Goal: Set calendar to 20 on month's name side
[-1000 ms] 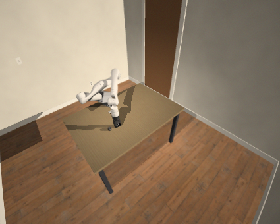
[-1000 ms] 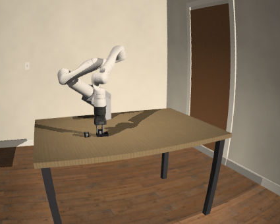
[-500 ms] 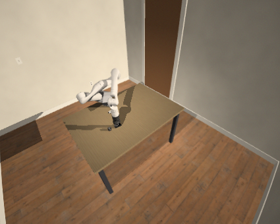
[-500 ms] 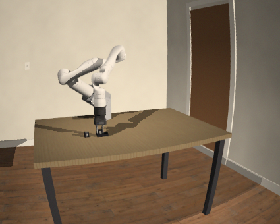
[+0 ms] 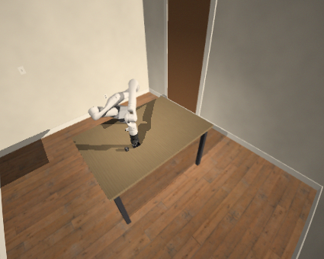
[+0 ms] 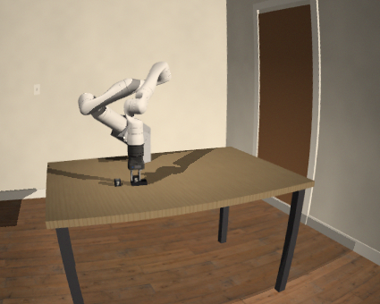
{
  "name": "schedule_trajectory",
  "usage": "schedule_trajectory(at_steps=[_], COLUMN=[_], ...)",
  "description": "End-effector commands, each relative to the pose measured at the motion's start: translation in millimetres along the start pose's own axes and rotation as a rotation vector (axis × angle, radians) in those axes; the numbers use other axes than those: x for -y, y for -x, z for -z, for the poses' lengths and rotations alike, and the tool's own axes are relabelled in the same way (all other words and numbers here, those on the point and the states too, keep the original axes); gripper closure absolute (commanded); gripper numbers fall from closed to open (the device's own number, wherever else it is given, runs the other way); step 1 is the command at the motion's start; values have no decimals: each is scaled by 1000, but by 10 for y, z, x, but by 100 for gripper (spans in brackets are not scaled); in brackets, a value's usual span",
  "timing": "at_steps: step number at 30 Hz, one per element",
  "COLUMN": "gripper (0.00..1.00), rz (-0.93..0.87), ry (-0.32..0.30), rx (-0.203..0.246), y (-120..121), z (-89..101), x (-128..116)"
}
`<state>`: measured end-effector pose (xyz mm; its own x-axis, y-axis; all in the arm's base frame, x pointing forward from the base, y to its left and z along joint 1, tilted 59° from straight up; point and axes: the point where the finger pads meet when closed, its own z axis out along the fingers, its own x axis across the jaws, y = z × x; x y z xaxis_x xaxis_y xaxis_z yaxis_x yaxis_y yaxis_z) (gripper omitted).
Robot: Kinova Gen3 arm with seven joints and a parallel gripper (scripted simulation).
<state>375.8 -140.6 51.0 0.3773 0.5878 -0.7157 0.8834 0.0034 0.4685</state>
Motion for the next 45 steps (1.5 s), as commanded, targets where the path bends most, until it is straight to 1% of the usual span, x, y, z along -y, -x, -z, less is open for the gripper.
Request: schedule_trajectory(at_steps=[1, 19, 20, 24, 25, 27, 28, 30, 31, 33, 34, 45], gripper=[43, 43, 37, 37, 31, 31, 25, 25, 19, 19, 13, 13], rz=[0, 0, 0, 0, 0, 0, 0, 0, 0, 0, 0, 0], ry=[1, 1, 1, 1, 1, 1, 1, 1, 1, 1, 1, 1], rx=[-1, -1, -1, -1, -1, -1, -1, -1, -1, -1, -1, -1], y=[-3, -3, -3, -3, -3, -3, -3, -3, -3, -3, -3, -3], z=[5, 5, 5, 5, 5, 5, 5, 5, 5, 5, 5, 5], x=[-4, -4, -4, -4, -4, -4, -4, -4, -4, -4, -4, -4])
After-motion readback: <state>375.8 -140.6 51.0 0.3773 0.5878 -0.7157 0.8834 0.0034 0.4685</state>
